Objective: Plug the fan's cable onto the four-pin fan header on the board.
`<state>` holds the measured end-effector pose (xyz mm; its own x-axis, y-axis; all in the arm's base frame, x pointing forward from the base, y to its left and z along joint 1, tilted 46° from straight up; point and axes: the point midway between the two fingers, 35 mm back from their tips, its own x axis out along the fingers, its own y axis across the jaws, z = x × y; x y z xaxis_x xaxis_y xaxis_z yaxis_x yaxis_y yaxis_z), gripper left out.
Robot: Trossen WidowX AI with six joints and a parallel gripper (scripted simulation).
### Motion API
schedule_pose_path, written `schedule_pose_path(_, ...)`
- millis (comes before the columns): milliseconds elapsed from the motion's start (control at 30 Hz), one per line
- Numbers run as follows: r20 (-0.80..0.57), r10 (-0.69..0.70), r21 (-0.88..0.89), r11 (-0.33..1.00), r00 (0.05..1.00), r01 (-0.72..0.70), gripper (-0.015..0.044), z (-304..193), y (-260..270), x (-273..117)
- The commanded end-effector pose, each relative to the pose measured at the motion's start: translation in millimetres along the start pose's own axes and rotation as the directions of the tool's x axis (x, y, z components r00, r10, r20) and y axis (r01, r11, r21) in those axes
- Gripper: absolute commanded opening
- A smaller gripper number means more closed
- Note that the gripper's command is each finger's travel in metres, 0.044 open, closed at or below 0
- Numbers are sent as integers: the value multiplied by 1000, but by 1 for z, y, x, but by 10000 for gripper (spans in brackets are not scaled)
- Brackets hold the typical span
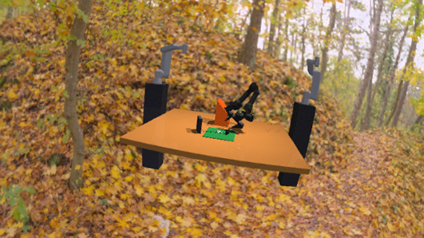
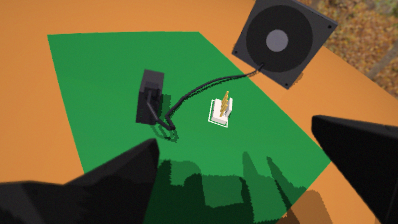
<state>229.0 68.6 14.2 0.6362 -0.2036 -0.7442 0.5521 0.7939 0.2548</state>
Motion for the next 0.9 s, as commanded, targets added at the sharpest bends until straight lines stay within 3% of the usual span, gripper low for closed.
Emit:
schedule_pose_path(0,-66,-26,-45,999,998,23,440,0,0,4)
schedule_pose_path(867,-451,-120,-211,977,884,25,440,-1,-14,11)
